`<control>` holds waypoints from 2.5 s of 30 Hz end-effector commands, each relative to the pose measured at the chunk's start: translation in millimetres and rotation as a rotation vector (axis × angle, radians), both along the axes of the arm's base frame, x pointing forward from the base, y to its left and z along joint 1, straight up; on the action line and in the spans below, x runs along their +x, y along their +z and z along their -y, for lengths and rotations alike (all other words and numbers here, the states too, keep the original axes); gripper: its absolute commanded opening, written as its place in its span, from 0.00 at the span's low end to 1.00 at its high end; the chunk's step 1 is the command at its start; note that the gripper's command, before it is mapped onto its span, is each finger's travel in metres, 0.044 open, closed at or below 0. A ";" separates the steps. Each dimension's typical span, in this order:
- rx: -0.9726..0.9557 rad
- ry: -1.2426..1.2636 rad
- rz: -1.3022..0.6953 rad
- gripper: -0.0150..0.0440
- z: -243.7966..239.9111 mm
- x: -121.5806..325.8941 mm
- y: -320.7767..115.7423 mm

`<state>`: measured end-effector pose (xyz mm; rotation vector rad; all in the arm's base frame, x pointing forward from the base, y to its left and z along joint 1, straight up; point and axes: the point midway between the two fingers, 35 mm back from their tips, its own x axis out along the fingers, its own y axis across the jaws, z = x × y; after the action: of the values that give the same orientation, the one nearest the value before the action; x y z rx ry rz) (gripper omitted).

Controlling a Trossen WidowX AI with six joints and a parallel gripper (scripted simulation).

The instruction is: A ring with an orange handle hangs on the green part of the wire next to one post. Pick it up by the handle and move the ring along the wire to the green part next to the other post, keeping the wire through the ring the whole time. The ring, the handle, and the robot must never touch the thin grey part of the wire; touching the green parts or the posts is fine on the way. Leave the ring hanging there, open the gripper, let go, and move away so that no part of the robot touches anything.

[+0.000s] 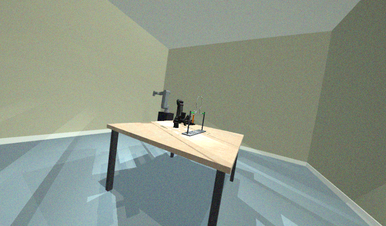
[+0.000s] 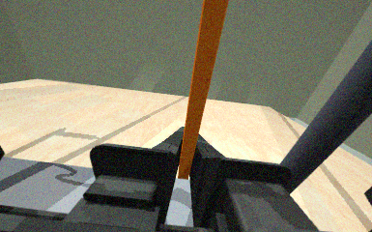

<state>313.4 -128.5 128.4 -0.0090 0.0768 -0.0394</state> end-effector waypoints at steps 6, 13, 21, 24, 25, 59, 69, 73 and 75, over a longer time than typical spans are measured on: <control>0.016 0.000 0.001 0.00 -10.9 0.1 0.5; 0.046 0.000 0.002 0.00 -21.8 0.7 0.5; 0.111 0.002 0.004 0.00 -37.4 1.4 1.1; 0.150 0.002 0.005 0.00 -45.4 1.8 1.8; 0.165 0.003 0.006 0.00 -48.2 1.9 2.1; 0.777 0.066 -0.105 0.00 -141.8 -11.6 49.9; 0.956 0.176 -0.285 0.00 -157.7 -36.5 76.4; 1.047 0.229 -0.351 0.00 -163.9 -47.2 91.1; 1.092 0.258 -0.377 0.00 -166.1 -51.5 98.5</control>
<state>268.0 35.2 216.2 1.0167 0.4383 0.2325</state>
